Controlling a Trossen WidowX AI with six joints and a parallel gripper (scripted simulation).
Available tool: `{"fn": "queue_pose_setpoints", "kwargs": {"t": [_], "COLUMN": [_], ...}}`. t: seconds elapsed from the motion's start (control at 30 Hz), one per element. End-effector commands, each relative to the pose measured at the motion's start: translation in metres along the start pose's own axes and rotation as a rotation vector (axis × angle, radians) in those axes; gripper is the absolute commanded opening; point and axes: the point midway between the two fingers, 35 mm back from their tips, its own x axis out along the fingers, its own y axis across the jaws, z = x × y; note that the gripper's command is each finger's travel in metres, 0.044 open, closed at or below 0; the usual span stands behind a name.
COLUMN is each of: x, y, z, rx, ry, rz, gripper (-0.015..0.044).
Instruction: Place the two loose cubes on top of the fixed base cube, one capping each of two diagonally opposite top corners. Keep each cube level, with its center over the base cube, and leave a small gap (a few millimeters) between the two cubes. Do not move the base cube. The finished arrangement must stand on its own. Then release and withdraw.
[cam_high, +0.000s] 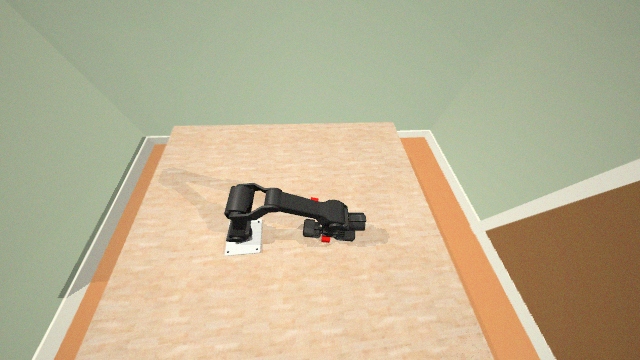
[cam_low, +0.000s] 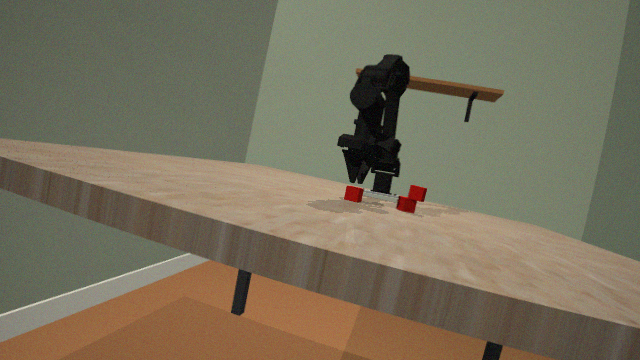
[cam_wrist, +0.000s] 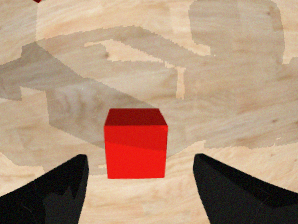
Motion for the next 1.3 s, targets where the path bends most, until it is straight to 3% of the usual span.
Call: {"fn": "queue_pose_setpoints", "kwargs": {"t": [0.0, 0.4, 0.6, 1.27], "x": [0.01, 0.027, 0.027, -0.021], "y": [0.002, 0.002, 0.002, -0.004], "z": [0.0, 0.0, 0.0, 0.0], "rx": [-0.005, -0.005, -0.005, -0.005], "ry": [0.003, 0.003, 0.003, 0.002], "rz": [0.013, 0.013, 0.013, 0.012], "gripper": [0.0265, 0.0265, 0.0107, 0.0105]}}
